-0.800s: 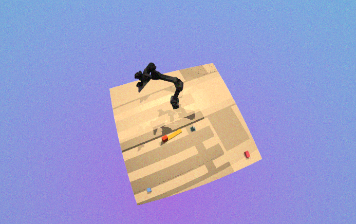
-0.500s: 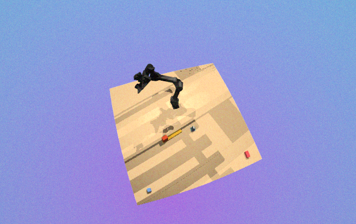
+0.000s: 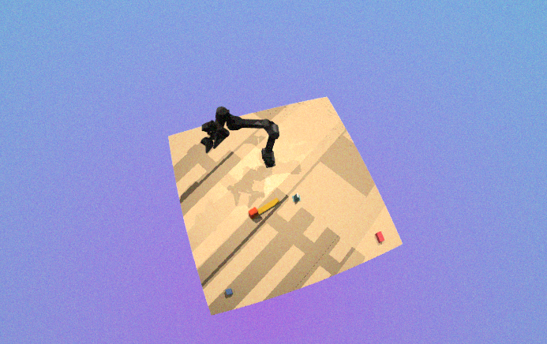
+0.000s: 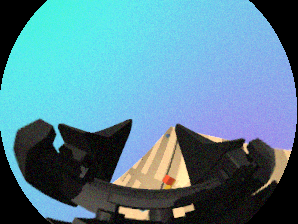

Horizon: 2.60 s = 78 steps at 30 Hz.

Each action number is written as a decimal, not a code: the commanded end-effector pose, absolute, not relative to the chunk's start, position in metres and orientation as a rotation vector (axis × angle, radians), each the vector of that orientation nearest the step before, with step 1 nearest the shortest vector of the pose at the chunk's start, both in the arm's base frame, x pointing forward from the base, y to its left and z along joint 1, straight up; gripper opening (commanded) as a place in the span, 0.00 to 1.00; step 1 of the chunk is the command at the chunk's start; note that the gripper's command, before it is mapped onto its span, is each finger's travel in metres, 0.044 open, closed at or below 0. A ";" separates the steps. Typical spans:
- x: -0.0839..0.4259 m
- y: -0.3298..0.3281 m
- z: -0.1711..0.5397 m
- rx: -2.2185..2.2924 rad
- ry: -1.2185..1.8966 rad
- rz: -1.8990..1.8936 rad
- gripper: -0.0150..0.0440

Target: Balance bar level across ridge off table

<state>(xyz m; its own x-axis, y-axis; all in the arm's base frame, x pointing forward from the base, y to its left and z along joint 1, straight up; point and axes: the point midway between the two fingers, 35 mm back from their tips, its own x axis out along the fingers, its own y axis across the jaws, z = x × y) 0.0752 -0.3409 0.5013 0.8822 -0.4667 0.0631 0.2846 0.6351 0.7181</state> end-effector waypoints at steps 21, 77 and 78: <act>0.150 -0.369 0.453 0.494 -0.074 -0.486 0.79; 0.312 -0.271 0.261 -0.576 0.910 0.122 0.79; 0.313 -0.268 0.258 -0.600 0.924 0.148 0.79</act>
<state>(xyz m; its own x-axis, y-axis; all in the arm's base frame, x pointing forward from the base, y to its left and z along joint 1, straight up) 0.3096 -0.2778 0.2685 0.6496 -0.1531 -0.7447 -0.2665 0.8715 -0.4117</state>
